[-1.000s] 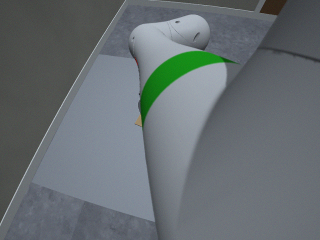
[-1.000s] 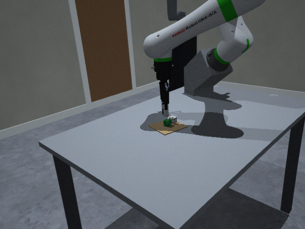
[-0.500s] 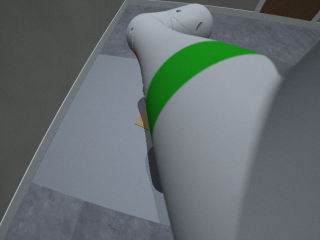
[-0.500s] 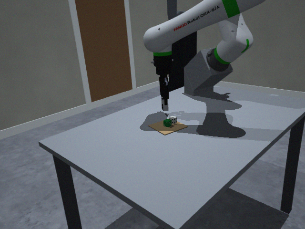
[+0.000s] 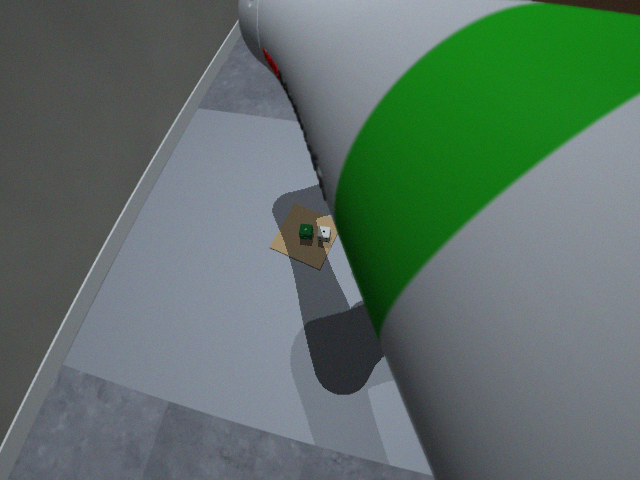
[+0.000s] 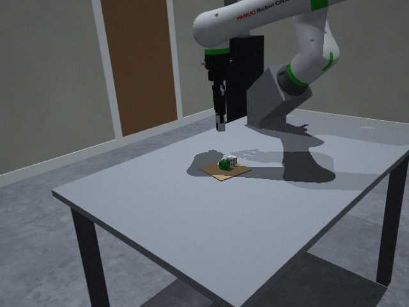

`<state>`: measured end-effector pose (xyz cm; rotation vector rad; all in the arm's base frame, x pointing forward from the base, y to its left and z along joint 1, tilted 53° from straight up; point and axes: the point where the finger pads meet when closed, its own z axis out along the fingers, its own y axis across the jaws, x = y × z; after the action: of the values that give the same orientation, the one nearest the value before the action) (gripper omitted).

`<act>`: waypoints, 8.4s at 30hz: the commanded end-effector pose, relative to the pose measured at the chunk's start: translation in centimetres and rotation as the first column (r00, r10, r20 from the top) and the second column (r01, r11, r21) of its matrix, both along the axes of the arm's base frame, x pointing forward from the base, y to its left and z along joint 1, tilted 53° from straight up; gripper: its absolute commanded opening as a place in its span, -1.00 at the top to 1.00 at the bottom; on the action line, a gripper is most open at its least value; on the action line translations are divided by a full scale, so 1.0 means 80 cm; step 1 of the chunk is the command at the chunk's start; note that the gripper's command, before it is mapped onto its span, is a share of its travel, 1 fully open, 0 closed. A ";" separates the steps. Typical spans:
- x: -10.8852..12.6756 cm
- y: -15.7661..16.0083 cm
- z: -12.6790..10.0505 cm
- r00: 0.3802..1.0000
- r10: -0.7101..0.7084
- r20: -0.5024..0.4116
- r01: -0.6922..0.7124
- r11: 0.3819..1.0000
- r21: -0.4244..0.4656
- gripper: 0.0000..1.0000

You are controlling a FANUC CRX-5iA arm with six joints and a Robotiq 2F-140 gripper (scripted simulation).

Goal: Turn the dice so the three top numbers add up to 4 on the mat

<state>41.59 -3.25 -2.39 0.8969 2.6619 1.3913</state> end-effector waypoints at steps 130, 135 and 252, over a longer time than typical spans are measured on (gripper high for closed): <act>0.210 0.155 0.087 0.786 0.431 0.443 -0.341 0.900 -0.270 0.68; 0.210 0.155 0.087 0.786 0.431 0.443 -0.341 0.900 -0.270 0.68; 0.181 0.069 0.156 0.786 0.431 0.443 -0.341 0.900 -0.270 -1.00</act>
<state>56.04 2.35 10.09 -0.0524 2.5690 1.1940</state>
